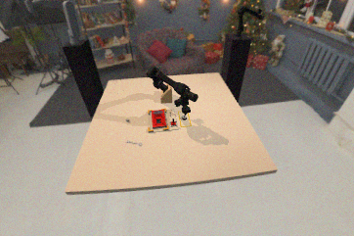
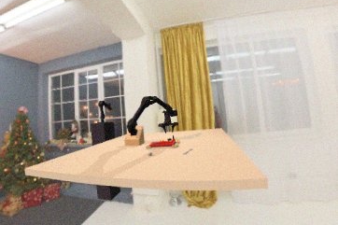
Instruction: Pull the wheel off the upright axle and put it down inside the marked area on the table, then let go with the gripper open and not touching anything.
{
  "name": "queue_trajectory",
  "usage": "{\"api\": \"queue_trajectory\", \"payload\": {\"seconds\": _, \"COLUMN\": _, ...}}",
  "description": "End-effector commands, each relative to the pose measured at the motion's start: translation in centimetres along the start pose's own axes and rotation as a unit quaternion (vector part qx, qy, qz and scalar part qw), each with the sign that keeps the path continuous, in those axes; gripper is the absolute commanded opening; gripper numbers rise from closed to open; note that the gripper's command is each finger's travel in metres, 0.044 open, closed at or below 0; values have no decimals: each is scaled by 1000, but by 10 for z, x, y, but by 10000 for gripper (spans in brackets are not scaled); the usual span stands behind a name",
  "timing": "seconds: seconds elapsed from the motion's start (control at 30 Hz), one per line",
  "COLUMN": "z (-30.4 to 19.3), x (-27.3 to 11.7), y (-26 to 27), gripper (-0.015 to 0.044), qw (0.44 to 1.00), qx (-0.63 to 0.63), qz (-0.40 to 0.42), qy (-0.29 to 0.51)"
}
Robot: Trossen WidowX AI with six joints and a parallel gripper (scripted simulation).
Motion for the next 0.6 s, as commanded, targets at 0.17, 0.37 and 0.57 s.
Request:
{"api": "queue_trajectory", "payload": {"seconds": 0.17, "z": 14, "x": -27, "y": -36, "gripper": 440, "qw": 1000, "qx": 0, "qz": -3, "qy": 2}}
{"api": "queue_trajectory", "payload": {"seconds": 0.37, "z": 33, "x": -51, "y": -81, "gripper": 440, "qw": 1000, "qx": 1, "qz": -7, "qy": 1}}
{"api": "queue_trajectory", "payload": {"seconds": 0.57, "z": 34, "x": -51, "y": -82, "gripper": 440, "qw": 1000, "qx": 1, "qz": -7, "qy": 1}}
Point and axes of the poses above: the point midway between the two fingers, 35 mm back from their tips, its own x axis out along the fingers, its own y axis across the jaws, z = x × y, the point moved 8 cm from there along -x, back along the fingers, and after that the axes turned 1 degree about -x, right-handed, at the moved point
